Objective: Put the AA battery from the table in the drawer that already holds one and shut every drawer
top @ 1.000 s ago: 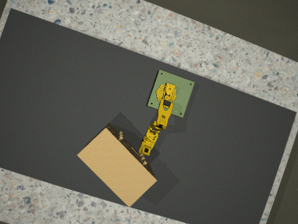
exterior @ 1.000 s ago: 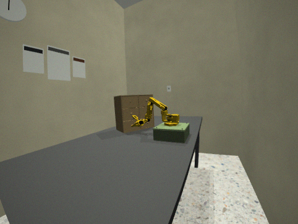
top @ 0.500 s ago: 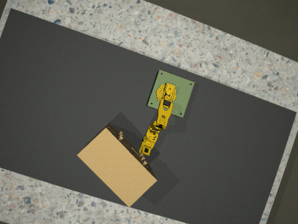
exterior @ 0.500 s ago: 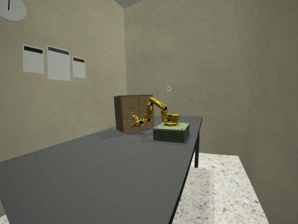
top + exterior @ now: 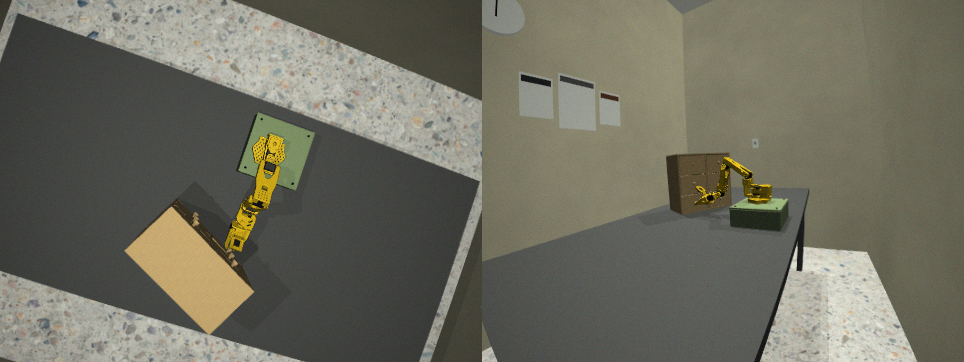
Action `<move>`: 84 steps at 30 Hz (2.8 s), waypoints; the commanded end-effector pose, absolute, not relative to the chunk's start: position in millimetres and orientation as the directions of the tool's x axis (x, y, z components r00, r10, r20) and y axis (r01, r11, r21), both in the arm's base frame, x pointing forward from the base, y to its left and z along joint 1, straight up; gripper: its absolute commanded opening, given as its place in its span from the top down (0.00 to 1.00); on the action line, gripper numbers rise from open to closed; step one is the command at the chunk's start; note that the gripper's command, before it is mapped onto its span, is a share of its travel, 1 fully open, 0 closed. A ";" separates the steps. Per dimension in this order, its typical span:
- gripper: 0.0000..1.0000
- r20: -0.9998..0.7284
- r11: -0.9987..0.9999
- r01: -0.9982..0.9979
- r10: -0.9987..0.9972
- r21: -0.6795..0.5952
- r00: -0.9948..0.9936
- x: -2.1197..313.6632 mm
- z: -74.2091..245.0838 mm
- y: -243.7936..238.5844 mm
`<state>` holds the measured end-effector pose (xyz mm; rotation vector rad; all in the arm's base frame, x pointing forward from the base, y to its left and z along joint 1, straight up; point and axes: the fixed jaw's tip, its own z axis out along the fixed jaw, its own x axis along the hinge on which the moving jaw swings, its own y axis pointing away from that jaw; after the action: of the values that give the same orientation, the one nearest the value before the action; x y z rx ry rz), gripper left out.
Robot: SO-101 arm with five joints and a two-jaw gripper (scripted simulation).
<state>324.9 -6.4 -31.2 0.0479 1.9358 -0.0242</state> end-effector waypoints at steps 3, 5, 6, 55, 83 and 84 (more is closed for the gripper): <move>0.90 -0.936 0.999 0.047 0.022 0.006 -0.352 325.5 -29.5 -6.7; 0.89 -0.936 0.999 0.047 0.022 0.006 -0.352 325.5 -29.5 -6.7; 0.88 -0.936 0.999 0.047 0.022 0.006 -0.352 325.5 -29.5 -6.7; 0.79 -0.940 0.999 -0.037 -0.021 -0.009 -0.342 281.5 -29.5 17.2; 0.79 -0.854 0.999 -0.037 -0.033 -0.016 -0.518 285.8 7.5 15.4; 0.79 -0.850 0.999 -0.037 -0.034 -0.017 -0.526 285.0 9.2 15.3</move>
<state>286.2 14.8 0.3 -0.0369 2.0979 0.0083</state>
